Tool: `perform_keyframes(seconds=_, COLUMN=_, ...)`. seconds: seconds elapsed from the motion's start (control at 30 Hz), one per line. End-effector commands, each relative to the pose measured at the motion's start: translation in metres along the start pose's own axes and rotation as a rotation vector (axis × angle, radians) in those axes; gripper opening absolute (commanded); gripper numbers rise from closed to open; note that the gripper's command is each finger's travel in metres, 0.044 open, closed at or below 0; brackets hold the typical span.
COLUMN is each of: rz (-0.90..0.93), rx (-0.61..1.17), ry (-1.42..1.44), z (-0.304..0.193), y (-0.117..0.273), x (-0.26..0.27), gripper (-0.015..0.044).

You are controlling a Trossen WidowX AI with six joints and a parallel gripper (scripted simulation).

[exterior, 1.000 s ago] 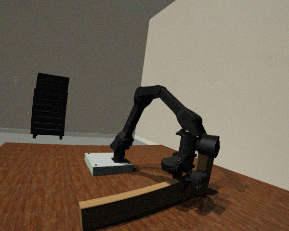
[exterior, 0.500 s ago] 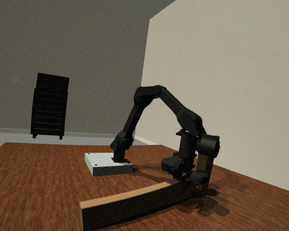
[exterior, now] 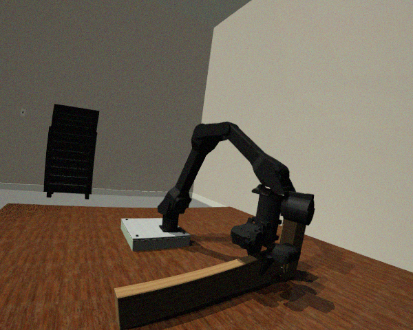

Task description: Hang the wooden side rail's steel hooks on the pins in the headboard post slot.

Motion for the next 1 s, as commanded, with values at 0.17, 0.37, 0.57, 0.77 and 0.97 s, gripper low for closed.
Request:
perform_keyframes(seconds=0.17, rz=0.004, rx=0.003, ry=-0.004, z=-0.002, y=0.0025, x=0.002, gripper=0.0)
perform_keyframes(seconds=0.37, rz=0.004, rx=0.003, ry=-0.004, z=-0.0026, y=0.0021, x=0.0018, gripper=0.0)
perform_keyframes(seconds=0.57, rz=0.004, rx=0.003, ry=-0.004, z=-0.0034, y=0.0014, x=0.0012, gripper=0.0)
perform_keyframes(seconds=0.77, rz=0.004, rx=0.003, ry=-0.004, z=-0.0041, y=0.0008, x=0.0011, gripper=0.0)
perform_keyframes(seconds=0.97, rz=0.004, rx=0.003, ry=-0.004, z=-0.0048, y=0.0001, x=0.0006, gripper=0.0)
Point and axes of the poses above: the point midway between the two fingers, 35 mm back from their tips, its own y axis back along the fingers, its own x axis across the jaws, z = x × y, the point moved 1 cm from there along y, back along the fingers, and after that the axes turned 4 degrees about y, right-handed, at the moved point
